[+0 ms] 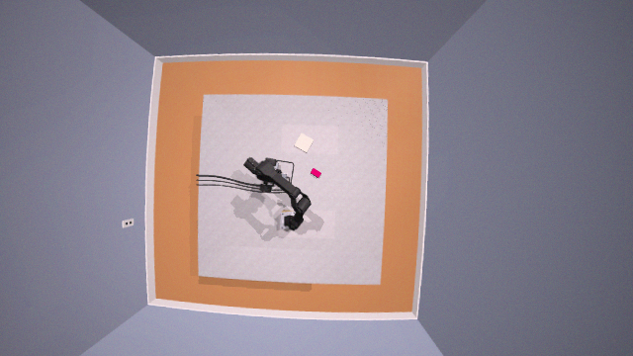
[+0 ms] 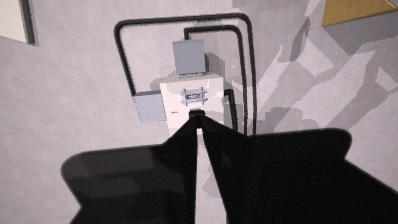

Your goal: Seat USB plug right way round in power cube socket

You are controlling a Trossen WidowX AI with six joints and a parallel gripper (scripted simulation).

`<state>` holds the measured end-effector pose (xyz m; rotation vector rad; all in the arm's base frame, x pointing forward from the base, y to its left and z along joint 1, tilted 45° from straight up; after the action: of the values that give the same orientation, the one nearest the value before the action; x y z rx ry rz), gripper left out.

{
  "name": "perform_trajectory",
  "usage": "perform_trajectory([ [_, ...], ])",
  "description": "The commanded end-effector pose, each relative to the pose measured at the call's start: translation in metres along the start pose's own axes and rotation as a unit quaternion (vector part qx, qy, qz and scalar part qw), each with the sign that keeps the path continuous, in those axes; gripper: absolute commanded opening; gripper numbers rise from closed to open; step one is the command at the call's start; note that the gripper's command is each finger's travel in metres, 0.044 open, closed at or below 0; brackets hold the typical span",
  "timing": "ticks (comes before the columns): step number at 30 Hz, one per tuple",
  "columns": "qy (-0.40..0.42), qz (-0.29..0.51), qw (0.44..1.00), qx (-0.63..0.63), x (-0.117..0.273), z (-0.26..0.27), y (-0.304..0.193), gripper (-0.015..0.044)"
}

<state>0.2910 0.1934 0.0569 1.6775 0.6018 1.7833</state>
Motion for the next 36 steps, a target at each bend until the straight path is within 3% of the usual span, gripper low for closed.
perform_trajectory([
  [1, 0.001, -0.002, 1.000, 0.002, -0.0008, 0.0000, 0.0003, 0.0000],
  [36, 0.001, -0.010, 1.000, 0.007, -0.0050, 0.0001, 0.0019, 0.0000],
])
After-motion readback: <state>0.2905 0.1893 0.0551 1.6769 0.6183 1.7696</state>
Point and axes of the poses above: the point midway between the two fingers, 35 mm back from their tips, its own x axis back along the fingers, its own z axis across the jaws, y = z × x, the point moved 5 cm from there along x, back along the fingers, and after that the axes turned 1 degree about x, right-handed, at the moved point
